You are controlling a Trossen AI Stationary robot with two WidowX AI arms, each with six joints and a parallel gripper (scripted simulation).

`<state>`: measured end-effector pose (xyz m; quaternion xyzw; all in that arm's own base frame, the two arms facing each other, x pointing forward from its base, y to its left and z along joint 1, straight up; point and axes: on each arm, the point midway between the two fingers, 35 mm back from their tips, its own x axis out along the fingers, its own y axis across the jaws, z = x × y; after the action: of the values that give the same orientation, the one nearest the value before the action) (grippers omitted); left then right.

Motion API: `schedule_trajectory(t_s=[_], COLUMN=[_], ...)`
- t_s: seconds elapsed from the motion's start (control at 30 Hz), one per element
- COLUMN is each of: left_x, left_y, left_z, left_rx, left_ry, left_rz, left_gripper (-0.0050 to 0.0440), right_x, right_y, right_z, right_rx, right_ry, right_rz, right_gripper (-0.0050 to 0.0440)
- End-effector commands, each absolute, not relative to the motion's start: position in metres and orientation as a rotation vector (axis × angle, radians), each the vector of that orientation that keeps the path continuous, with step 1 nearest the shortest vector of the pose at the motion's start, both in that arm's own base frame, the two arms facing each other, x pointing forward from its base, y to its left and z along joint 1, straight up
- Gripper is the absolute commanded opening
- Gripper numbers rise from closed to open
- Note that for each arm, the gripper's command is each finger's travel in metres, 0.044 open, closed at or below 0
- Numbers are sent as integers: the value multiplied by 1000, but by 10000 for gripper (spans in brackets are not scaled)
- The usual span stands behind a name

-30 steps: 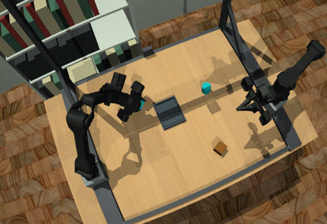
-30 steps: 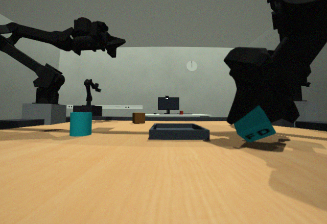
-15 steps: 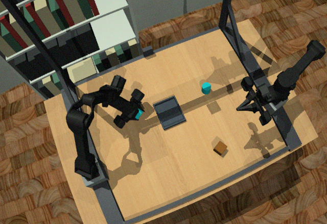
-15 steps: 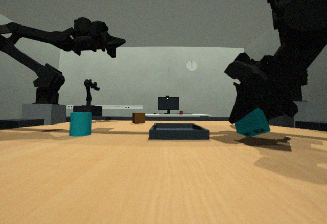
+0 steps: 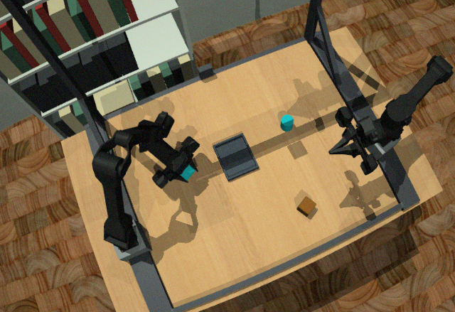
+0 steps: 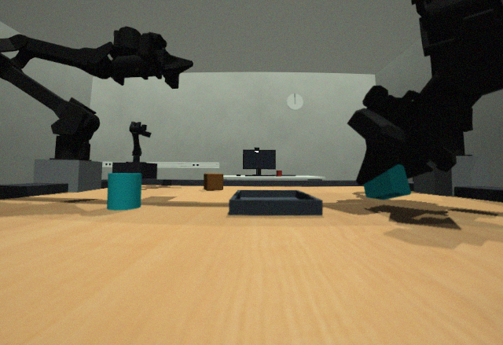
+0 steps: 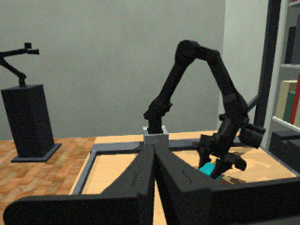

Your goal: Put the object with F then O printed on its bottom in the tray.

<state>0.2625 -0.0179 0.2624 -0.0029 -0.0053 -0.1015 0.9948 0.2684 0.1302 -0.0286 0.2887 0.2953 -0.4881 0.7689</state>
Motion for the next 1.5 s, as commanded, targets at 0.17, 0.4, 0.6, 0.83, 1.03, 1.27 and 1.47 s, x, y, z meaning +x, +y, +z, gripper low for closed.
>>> schedule_trajectory(t_s=[0.17, 0.4, 0.6, 0.83, 1.03, 1.27, 1.47], left_x=[262, 262, 262, 262, 262, 262, 262], left_y=[-18, -18, -18, -18, -18, -18, -18], left_z=[263, 263, 263, 263, 263, 263, 263], left_rx=[0, 0, 0, 0, 0, 0, 0], left_ry=[-16, -16, -16, -16, -16, -16, -16], left_rz=[-204, -204, -204, -204, -204, -204, -204], left_gripper=[-50, -50, -50, -50, -50, -50, -50], right_x=[260, 251, 245, 239, 238, 236, 236], right_y=[116, 103, 93, 83, 81, 79, 78], right_z=[-8, 5, 16, 32, 35, 21, 1], right_rx=[566, 503, 449, 383, 369, 348, 345], right_ry=[570, 524, 484, 434, 423, 433, 440], right_rz=[-1134, -1184, -1219, -1253, -1259, -1265, -1265], right_gripper=[171, 171, 171, 171, 171, 171, 171])
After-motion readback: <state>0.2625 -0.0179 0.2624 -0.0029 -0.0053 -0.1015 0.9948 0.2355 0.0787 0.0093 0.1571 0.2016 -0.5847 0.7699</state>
